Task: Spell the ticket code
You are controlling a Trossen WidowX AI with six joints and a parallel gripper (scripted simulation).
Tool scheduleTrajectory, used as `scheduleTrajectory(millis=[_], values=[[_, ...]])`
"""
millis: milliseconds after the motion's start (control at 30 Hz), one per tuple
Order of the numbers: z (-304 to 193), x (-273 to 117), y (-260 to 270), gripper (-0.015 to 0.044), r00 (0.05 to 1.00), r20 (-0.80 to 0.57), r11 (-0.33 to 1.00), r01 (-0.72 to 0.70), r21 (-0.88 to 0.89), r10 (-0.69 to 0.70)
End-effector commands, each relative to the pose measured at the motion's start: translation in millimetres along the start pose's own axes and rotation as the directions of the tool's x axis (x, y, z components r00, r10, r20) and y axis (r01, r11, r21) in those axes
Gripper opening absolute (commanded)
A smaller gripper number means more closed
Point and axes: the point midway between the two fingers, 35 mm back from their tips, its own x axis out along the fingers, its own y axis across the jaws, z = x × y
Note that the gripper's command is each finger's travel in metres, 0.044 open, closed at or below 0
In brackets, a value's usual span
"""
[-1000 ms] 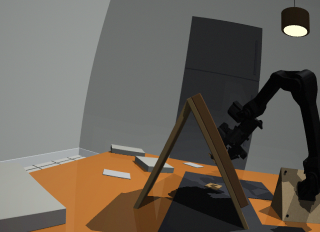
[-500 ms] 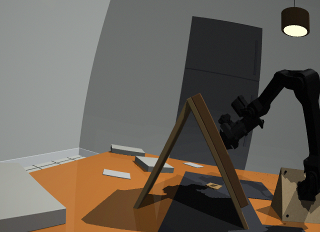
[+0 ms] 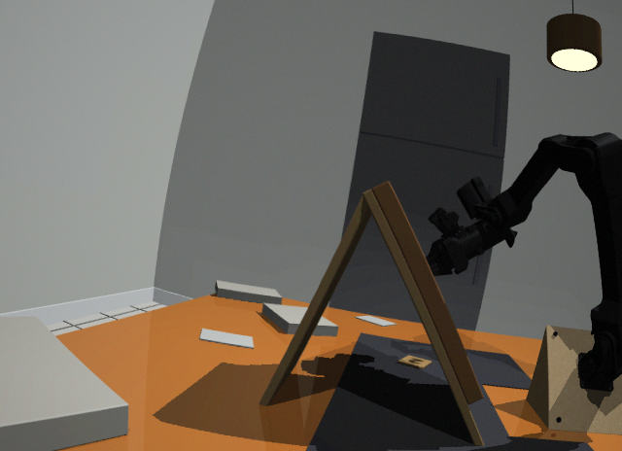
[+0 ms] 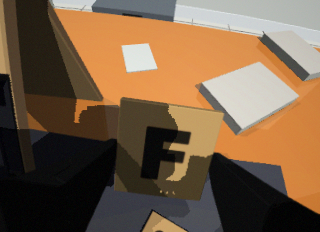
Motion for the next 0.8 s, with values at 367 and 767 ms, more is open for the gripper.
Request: scheduleTrajectory(millis=[367,767], values=[[0.5,-0.7,2.8,0.0000,1.000,0.010,1.000,-0.007,-0.030,0.007],[-0.2,-0.5,8.9,0.0000,1.000,0.010,1.000,-0.007,-0.030,0.007]])
